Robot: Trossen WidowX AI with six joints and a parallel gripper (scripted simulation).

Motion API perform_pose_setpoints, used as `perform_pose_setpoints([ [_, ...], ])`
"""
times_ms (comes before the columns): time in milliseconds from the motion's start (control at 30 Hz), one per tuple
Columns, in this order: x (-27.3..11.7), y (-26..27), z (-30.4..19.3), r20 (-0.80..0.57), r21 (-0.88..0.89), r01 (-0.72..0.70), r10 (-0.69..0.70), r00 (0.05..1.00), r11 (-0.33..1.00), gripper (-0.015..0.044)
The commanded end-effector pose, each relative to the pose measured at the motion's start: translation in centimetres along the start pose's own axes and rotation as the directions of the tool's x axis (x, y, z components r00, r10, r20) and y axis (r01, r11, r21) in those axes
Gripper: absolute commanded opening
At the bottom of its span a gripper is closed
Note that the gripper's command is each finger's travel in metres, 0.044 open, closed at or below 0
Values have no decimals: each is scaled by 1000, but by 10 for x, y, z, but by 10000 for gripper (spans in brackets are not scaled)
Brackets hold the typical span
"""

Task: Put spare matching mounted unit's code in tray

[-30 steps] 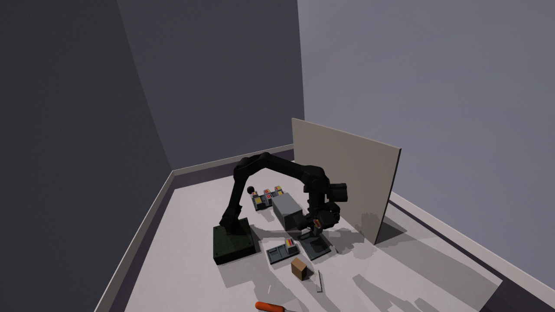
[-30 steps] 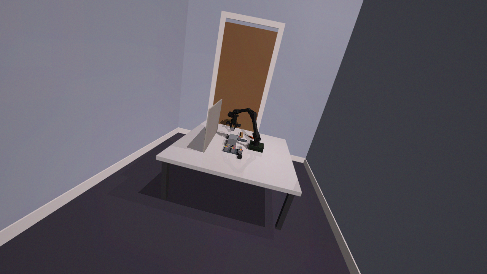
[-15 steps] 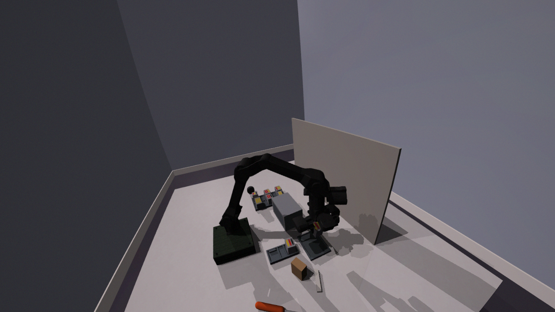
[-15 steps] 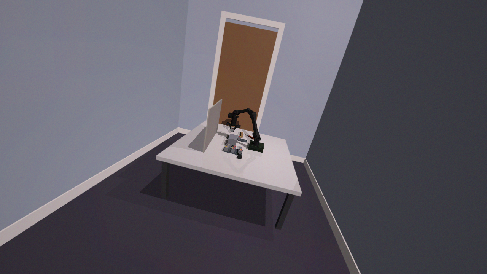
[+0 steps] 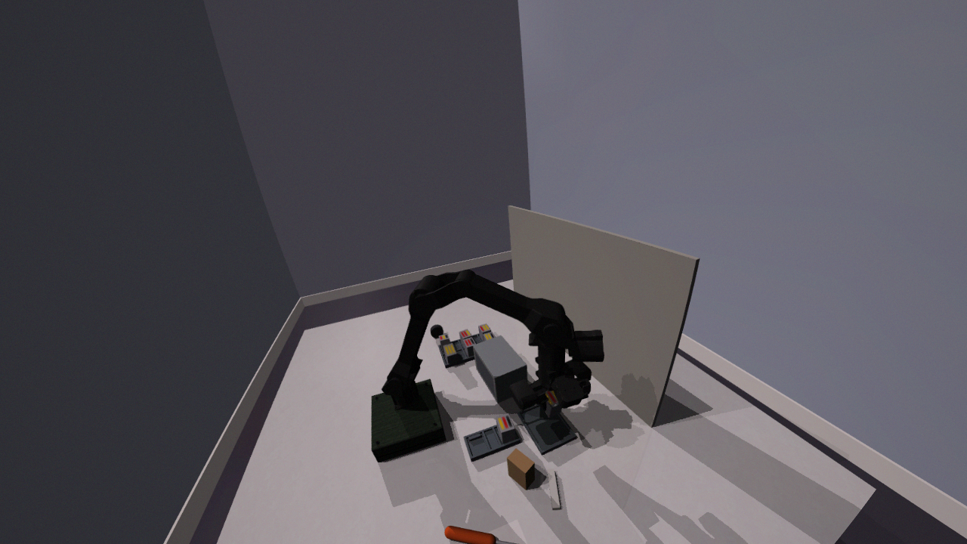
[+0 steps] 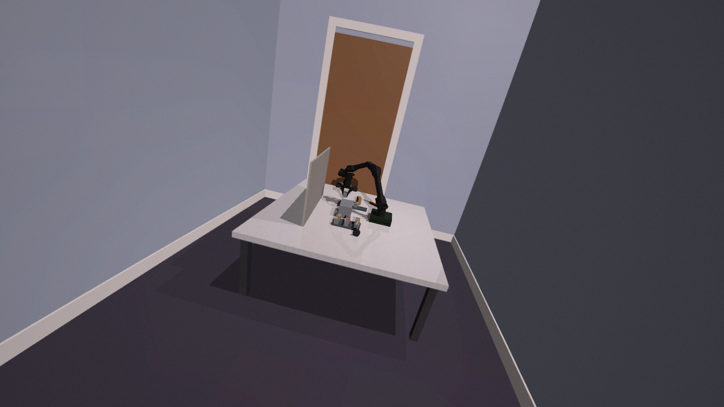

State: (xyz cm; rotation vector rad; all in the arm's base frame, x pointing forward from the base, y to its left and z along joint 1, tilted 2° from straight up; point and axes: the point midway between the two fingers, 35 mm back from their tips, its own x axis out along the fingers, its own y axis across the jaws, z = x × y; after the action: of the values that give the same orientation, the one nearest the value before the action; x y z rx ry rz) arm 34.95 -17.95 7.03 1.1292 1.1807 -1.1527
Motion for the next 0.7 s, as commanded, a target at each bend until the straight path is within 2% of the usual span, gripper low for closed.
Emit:
perform_pose_setpoints([
  [0,6,-3,-1,-2,-3,11,-11,1000,1000,0],
  [667,23,-5,-2,-2,-3,11,-11,1000,1000,0],
])
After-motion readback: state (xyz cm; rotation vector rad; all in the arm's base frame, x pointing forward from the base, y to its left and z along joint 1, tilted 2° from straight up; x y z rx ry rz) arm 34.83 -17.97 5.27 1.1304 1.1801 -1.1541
